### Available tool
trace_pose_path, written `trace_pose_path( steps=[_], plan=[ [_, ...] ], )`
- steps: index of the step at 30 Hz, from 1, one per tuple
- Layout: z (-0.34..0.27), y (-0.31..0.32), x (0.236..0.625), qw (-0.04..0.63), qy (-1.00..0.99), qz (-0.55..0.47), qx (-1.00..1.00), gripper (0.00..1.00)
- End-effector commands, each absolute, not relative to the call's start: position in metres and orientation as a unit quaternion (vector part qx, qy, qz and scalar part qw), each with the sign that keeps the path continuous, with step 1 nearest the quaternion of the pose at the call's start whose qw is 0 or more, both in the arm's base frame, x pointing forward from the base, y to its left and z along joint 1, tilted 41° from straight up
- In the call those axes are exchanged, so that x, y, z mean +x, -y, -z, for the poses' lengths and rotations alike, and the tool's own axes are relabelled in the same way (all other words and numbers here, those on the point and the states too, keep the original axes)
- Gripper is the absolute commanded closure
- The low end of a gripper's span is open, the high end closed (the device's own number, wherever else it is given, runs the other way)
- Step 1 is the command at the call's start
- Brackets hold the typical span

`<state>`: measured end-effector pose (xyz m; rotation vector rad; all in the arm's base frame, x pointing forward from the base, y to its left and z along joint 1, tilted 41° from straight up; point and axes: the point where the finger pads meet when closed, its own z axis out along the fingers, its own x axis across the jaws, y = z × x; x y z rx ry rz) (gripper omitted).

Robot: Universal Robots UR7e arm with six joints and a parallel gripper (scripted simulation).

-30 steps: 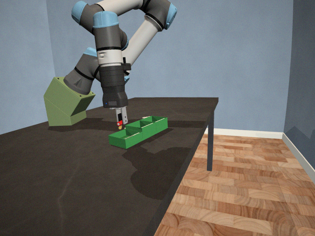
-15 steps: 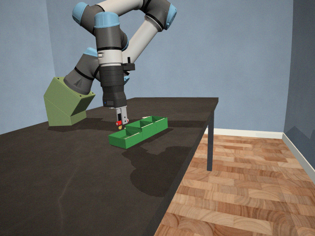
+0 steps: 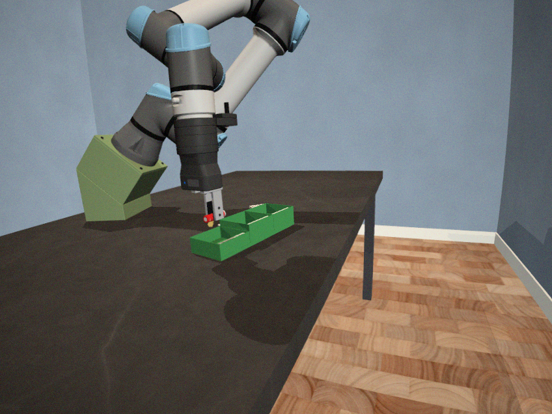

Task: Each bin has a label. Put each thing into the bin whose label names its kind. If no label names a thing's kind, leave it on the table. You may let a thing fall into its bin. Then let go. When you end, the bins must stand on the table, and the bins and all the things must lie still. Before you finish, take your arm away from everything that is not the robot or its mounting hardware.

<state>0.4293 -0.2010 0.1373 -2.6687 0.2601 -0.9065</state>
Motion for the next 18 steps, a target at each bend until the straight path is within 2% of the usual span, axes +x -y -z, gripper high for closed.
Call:
trace_pose_path(
  steps=[1,18],
  plan=[
    [-0.132,0.200,0.434,0.155,-0.091,0.317,-0.931,0.69],
    [-0.109,0.193,0.453,0.155,-0.091,0.317,-0.931,0.69]
  ],
)
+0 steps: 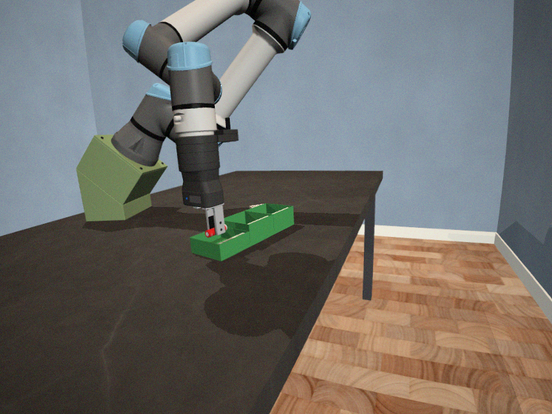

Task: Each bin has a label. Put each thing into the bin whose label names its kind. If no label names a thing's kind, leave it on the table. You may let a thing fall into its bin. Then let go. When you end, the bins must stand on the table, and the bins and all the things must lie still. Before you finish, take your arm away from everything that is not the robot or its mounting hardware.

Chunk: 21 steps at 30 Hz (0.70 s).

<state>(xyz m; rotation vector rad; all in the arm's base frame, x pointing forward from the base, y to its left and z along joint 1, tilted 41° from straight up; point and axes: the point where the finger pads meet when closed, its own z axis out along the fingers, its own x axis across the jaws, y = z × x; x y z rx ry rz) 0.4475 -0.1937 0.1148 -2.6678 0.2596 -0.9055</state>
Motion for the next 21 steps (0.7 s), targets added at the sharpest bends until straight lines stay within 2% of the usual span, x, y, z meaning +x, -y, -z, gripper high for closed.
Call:
trace_pose_path(
  steps=[1,21],
  plan=[
    [-0.1079,0.1923,0.4537,0.155,-0.091,0.317,-0.931,0.69],
    [-0.1024,0.1907,0.4585,0.155,-0.091,0.317,-0.931,0.69]
  ],
)
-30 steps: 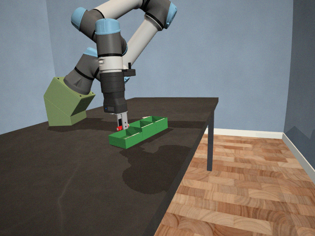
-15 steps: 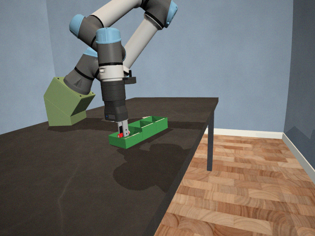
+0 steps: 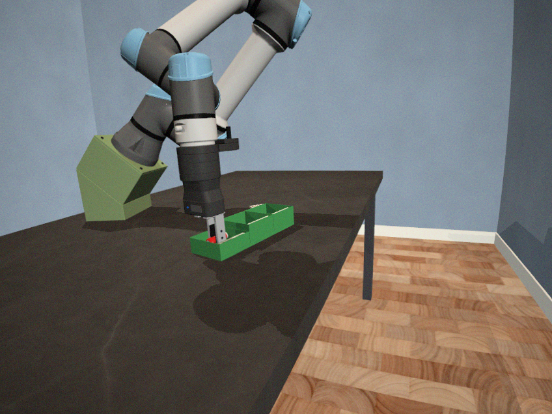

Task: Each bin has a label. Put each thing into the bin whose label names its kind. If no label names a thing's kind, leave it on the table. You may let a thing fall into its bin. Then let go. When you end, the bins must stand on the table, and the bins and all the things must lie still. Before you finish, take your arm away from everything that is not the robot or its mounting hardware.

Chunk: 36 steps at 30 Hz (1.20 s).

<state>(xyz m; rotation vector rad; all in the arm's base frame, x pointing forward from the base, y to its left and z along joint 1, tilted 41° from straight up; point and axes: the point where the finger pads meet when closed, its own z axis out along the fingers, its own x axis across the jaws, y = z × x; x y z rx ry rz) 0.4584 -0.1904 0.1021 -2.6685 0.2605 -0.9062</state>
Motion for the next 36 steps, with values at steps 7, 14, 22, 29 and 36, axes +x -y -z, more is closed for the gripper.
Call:
trace_pose_path(
  steps=[7,14,22,29,36],
  plan=[
    [-0.102,0.191,0.458,0.155,-0.091,0.317,-0.931,0.40],
    [-0.102,0.191,0.458,0.155,-0.091,0.317,-0.931,0.40],
    [-0.105,0.192,0.456,0.155,-0.091,0.317,-0.931,0.40],
    [-0.110,0.193,0.452,0.155,-0.091,0.317,-0.931,0.40],
    [-0.117,0.195,0.446,0.155,-0.091,0.317,-0.931,0.40]
  ],
)
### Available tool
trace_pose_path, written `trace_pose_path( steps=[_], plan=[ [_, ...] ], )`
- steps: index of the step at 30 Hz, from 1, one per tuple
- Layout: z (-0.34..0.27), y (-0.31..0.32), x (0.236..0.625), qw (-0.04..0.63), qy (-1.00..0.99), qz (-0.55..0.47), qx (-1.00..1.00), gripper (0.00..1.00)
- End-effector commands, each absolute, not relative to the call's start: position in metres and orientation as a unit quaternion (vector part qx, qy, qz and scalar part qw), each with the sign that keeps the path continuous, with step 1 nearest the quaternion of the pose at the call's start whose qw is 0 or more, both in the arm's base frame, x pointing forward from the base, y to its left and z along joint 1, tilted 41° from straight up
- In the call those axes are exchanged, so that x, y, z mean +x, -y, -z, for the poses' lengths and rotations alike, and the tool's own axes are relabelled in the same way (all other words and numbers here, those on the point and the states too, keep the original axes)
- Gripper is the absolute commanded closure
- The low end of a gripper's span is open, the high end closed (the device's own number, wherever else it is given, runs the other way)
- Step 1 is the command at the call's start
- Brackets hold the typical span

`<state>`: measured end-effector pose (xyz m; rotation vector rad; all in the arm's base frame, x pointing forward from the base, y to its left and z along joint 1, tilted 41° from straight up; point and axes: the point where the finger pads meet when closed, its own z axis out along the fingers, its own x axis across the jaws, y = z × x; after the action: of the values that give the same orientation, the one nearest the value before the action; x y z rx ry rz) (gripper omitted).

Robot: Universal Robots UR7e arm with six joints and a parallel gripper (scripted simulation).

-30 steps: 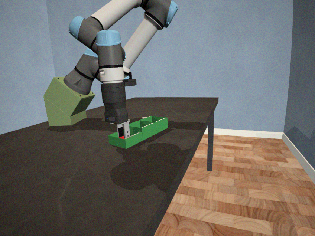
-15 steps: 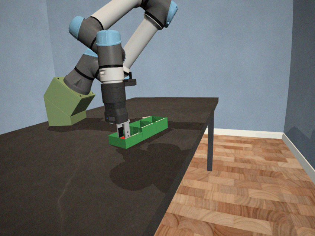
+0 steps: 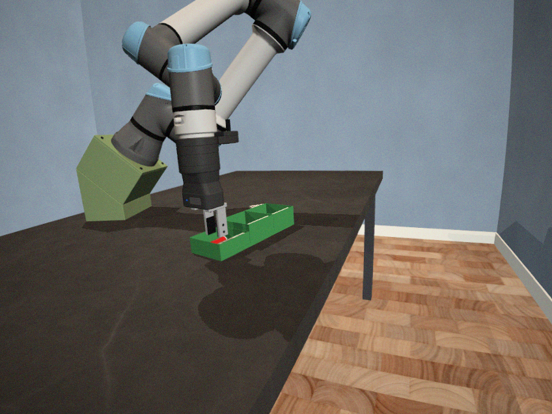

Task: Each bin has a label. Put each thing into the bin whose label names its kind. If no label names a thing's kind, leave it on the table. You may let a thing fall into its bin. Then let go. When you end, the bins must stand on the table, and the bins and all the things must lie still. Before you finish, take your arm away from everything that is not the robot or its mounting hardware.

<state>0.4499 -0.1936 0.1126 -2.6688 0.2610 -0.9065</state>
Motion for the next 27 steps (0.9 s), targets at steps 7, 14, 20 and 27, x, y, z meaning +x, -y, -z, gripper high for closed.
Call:
trace_pose_path(
  steps=[7,14,20,27],
  plan=[
    [-0.123,0.197,0.441,0.155,-0.091,0.317,-0.931,0.40],
    [-0.141,0.203,0.427,0.155,-0.091,0.317,-0.931,0.40],
    [-0.141,0.203,0.427,0.155,-0.091,0.317,-0.931,0.40],
    [-0.141,0.202,0.427,0.155,-0.091,0.317,-0.931,0.40]
  ],
)
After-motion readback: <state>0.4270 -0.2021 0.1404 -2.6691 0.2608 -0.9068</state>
